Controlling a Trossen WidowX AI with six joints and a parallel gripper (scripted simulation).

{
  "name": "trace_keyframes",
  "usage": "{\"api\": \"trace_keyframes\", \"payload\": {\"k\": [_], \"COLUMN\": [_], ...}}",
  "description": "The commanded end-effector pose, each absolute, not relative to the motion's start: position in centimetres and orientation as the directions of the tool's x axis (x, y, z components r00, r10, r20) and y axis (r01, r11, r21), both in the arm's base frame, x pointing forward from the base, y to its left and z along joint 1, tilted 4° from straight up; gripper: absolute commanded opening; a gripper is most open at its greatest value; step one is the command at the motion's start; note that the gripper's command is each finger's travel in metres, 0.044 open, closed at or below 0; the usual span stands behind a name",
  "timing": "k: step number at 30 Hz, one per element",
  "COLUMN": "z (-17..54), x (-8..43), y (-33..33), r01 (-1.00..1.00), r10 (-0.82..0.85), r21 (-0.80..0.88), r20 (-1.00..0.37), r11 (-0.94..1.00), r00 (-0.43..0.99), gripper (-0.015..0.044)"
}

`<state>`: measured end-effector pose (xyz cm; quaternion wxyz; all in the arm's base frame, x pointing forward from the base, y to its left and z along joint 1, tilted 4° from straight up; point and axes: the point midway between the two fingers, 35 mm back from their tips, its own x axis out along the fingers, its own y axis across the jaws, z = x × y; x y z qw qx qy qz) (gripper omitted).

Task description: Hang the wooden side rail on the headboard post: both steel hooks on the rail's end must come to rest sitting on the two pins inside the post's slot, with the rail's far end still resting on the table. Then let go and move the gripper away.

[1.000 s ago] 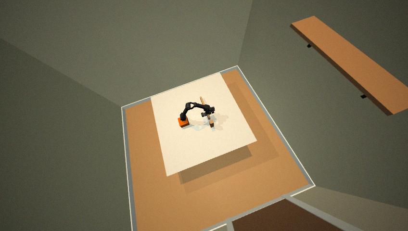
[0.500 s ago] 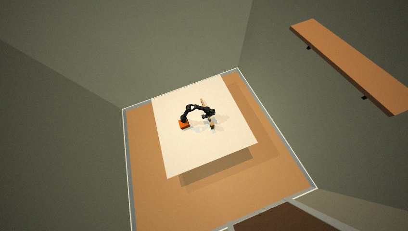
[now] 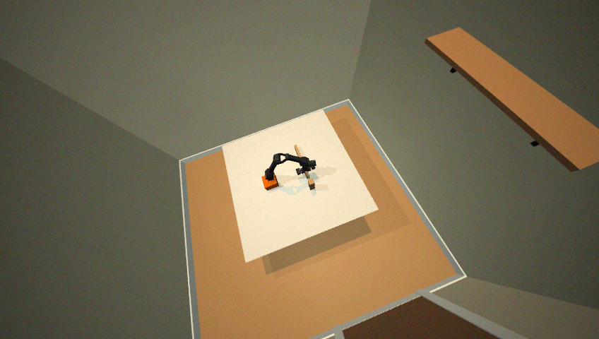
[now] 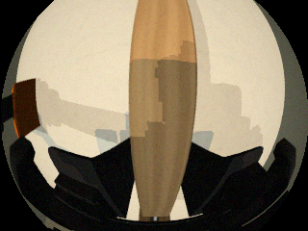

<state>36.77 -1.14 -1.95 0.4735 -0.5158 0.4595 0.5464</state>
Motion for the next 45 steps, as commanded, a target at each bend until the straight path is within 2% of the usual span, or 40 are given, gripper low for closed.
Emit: {"api": "trace_keyframes", "payload": {"k": [1, 45], "z": [-1.69, -1.79], "x": [36.93, 36.92], "y": [-1.22, -1.70], "r01": [-0.991, -0.991], "r10": [0.042, 0.042], "r21": [0.009, 0.009], "r20": [-0.999, -0.999], "r11": [-0.134, -0.134], "r00": [-0.015, -0.015], "gripper": [0.0000, 0.0000]}}
